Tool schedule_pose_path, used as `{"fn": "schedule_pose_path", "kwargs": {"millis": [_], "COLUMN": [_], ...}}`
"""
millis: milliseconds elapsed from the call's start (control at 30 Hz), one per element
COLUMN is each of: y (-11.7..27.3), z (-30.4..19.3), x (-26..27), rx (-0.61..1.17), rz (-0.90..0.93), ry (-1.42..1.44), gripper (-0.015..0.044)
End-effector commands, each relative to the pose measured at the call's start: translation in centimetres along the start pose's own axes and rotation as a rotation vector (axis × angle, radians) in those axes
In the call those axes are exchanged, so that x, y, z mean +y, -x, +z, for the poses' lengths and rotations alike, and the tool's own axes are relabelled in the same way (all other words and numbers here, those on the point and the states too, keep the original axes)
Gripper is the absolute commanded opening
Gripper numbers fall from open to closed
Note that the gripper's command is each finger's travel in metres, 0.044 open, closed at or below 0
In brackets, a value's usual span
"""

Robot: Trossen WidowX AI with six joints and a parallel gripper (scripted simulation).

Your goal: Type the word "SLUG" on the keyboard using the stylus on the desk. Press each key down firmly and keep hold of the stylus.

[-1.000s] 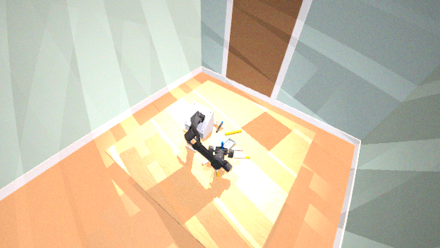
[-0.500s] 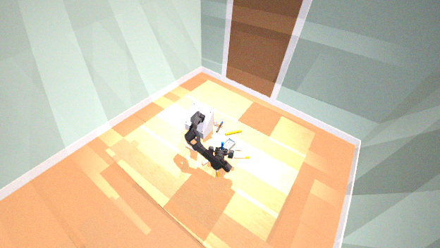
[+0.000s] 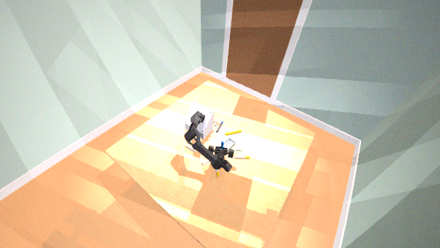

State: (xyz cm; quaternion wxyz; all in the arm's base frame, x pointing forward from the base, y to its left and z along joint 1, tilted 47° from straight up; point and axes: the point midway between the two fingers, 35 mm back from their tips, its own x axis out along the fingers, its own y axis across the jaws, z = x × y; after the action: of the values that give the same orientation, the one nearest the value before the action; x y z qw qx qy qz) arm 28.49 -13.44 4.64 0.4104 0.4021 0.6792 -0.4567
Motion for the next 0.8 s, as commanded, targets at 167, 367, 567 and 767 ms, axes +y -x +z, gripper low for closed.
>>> {"fn": "schedule_pose_path", "kwargs": {"millis": [167, 367, 567, 767], "y": [1.6, 1.4, 0.6, -2.5], "z": [-2.7, -2.2, -2.7, -4.6], "x": [0.1, 0.1, 1.1, 4.4], "rx": [-0.001, -0.007, -0.006, -0.003], "rz": [0.005, 0.004, 0.006, 0.009], "ry": [0.004, 0.01, 0.01, 0.008], "gripper": [0.0081, 0.0051, 0.0, 0.0]}}
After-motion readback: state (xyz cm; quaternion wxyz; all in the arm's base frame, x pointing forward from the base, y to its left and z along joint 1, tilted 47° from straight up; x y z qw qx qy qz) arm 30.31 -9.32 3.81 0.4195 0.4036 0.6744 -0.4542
